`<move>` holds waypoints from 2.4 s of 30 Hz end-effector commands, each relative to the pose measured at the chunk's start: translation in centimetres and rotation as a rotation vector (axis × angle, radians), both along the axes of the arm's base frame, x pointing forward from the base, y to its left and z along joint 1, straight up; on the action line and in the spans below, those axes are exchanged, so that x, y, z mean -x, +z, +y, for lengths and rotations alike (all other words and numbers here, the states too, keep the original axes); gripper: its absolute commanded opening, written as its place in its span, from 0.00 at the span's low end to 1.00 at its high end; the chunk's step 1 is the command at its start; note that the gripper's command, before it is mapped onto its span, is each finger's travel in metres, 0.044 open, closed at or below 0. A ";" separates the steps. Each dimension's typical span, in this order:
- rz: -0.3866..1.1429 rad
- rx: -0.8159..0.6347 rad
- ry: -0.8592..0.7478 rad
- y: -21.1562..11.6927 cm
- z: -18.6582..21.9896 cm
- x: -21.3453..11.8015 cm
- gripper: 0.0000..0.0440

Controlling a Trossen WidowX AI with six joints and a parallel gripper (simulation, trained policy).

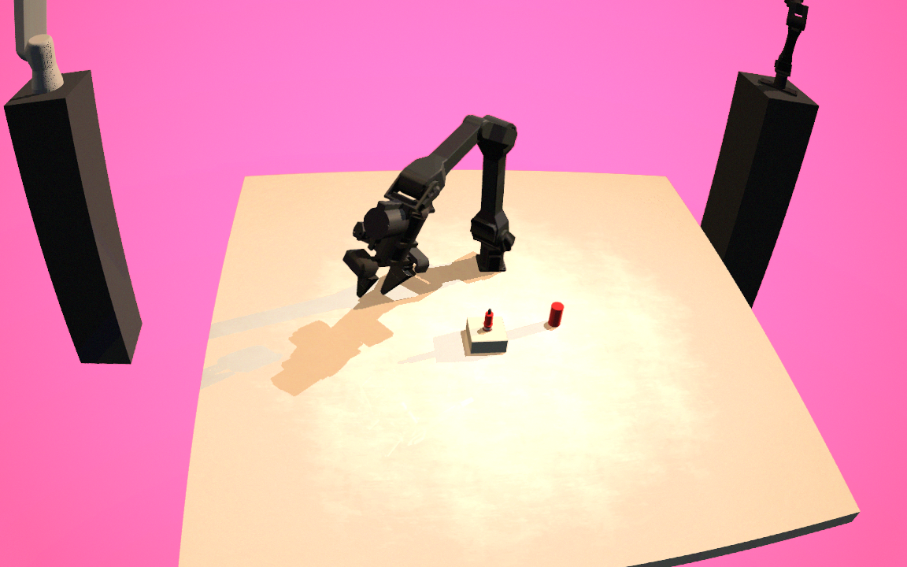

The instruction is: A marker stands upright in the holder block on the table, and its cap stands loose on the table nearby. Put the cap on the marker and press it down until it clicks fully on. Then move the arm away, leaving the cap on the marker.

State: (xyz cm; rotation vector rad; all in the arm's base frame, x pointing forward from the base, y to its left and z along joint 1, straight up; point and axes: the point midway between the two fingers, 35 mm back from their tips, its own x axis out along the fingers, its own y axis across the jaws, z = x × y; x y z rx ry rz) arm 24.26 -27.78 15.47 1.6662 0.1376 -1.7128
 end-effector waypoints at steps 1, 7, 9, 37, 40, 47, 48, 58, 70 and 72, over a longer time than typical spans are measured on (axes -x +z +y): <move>-0.014 -0.012 0.006 0.0 0.9 -1.0 0.70; -0.032 -0.033 0.021 0.0 2.6 -2.6 0.70; -0.038 -0.040 0.027 0.0 3.2 -3.1 0.70; -0.077 -0.154 0.106 0.5 13.0 -8.6 0.72; -0.077 -0.167 0.115 0.5 14.1 -8.9 0.73; -0.073 -0.199 0.136 0.5 16.7 -9.6 0.73; -0.072 -0.203 0.139 0.5 17.1 -9.6 0.73; -0.057 -0.251 0.166 0.5 20.8 -10.0 0.74; -0.024 -0.309 0.194 0.2 25.1 -9.7 0.75; -0.016 -0.319 0.198 0.2 25.7 -9.6 0.75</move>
